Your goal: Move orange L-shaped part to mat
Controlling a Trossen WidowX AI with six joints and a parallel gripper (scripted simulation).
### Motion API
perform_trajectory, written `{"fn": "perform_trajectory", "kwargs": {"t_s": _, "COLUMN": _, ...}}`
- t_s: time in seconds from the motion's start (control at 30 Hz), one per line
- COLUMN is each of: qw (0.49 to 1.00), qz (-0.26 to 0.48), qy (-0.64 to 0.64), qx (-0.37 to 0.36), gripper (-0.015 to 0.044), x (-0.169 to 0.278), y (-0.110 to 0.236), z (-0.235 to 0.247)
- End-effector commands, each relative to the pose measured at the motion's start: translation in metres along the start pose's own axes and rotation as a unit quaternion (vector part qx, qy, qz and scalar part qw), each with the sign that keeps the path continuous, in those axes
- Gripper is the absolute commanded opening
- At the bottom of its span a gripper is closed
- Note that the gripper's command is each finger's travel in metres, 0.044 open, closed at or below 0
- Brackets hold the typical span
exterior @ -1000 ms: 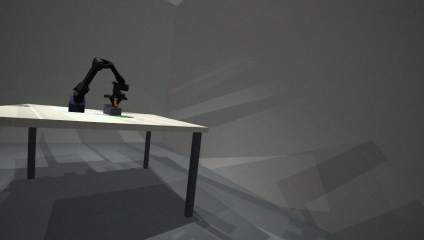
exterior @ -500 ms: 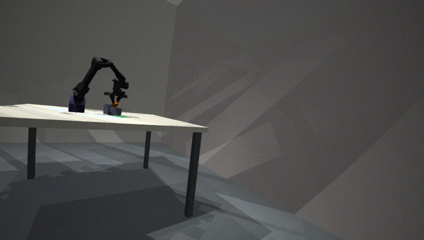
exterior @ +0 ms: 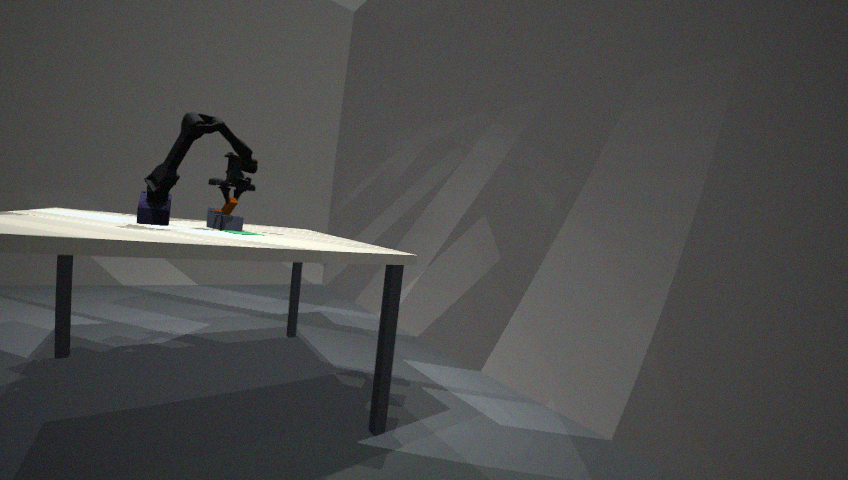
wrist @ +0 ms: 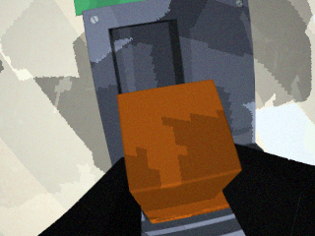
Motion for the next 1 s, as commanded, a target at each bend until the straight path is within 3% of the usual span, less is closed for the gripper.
{"fn": "perform_trajectory", "kwargs": {"t_s": 0.0, "qw": 1.000, "qz": 0.004, "qy": -0.003, "qx": -0.003, "gripper": 0.0000, "x": 0.001, "y": 0.008, "z": 0.001}}
{"fn": "perform_trajectory", "kwargs": {"t_s": 0.97, "qw": 1.000, "qz": 0.004, "qy": -0.003, "qx": -0.003, "gripper": 0.0000, "x": -0.002, "y": 0.041, "z": 0.000}}
Point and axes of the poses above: the point midway between the two fingers, 35 mm back from their tips, its own y axis back along the fingers, its own z axis across the jaws, x = y × z, the point moved 9 cm from there along y, back along the fingers, and after that the axes turned 4 degrees about y, right-handed, at the moved point
